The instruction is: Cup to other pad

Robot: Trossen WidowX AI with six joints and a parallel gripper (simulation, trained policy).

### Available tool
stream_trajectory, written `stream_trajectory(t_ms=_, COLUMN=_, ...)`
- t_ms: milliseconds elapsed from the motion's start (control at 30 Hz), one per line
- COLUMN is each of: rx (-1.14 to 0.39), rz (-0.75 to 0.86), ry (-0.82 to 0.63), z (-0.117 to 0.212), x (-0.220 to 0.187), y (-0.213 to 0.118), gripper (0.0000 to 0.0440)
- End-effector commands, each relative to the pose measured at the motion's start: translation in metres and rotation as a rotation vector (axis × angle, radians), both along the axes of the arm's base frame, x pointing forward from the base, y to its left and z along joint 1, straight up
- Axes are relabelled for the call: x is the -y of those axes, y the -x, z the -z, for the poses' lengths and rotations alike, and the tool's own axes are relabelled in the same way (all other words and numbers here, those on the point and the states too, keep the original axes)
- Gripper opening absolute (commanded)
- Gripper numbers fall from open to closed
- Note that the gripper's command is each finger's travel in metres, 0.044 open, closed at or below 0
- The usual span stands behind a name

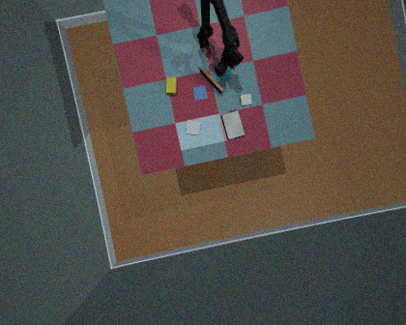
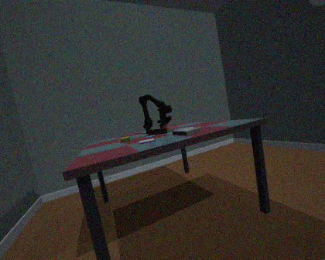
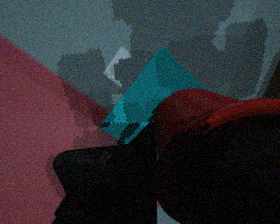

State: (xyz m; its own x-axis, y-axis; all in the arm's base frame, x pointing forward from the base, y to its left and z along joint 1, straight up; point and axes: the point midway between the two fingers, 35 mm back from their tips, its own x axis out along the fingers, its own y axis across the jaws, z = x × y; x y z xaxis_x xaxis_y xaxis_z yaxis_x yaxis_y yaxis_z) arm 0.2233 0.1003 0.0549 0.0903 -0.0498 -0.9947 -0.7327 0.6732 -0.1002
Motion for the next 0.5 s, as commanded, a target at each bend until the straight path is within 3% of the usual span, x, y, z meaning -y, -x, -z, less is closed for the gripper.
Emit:
stream_trajectory(t_ms=0, rx=0.019, rz=0.013, ry=-0.012, z=0.0, x=0.0, y=0.0, gripper=0.0058)
stream_trajectory(t_ms=167, rx=0.053, rz=0.02, ry=-0.048, z=-0.007, x=-0.002, y=-0.003, gripper=0.0115)
stream_trajectory(t_ms=467, rx=0.088, rz=0.01, ry=-0.102, z=-0.017, x=-0.002, y=0.001, gripper=0.0147)
